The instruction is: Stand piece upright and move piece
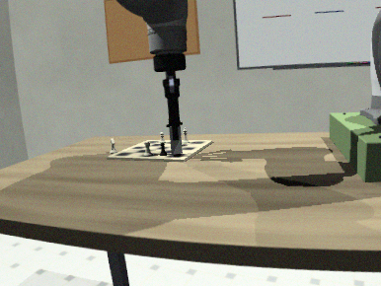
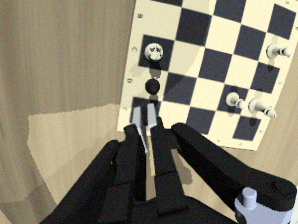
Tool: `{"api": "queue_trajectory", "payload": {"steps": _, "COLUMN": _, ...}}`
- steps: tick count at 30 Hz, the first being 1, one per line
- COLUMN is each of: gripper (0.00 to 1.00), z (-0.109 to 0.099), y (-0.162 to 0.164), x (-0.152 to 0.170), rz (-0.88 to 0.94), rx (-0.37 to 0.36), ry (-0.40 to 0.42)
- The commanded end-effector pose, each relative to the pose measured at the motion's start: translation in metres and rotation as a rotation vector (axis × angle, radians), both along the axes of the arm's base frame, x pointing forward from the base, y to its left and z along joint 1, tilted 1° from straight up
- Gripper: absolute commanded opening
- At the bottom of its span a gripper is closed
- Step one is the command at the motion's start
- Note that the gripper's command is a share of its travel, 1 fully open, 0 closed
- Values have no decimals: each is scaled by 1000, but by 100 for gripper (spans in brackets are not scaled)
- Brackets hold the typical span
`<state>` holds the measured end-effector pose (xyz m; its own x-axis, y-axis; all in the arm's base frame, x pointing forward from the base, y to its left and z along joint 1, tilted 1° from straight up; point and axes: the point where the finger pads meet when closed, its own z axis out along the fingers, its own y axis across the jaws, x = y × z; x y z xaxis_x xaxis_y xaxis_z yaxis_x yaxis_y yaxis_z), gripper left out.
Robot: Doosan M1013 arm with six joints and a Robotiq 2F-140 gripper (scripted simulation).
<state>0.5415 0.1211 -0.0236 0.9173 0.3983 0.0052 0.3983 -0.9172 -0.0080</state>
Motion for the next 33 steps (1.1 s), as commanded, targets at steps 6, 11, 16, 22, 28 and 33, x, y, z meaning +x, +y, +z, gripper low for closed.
{"api": "queue_trajectory", "payload": {"steps": 6, "gripper": 0, "z": 0, "y": 0, "x": 0, "rz": 0, "rx": 0, "ry": 0}}
{"api": "queue_trajectory", "payload": {"steps": 11, "gripper": 0, "z": 9, "y": 0, "x": 0, "rz": 0, "rx": 0, "ry": 0}}
{"api": "queue_trajectory", "payload": {"steps": 16, "gripper": 0, "z": 39, "y": 0, "x": 0, "rz": 0, "rx": 0, "ry": 0}}
{"api": "queue_trajectory", "payload": {"steps": 22, "gripper": 0, "z": 77, "y": -1, "x": 0, "rz": 0, "rx": 0, "ry": 0}}
{"api": "queue_trajectory", "payload": {"steps": 28, "gripper": 0, "z": 98, "y": -1, "x": 0, "rz": 0, "rx": 0, "ry": 0}}
{"api": "queue_trajectory", "payload": {"steps": 33, "gripper": 0, "z": 100, "y": -1, "x": 0, "rz": 0, "rx": 0, "ry": 0}}
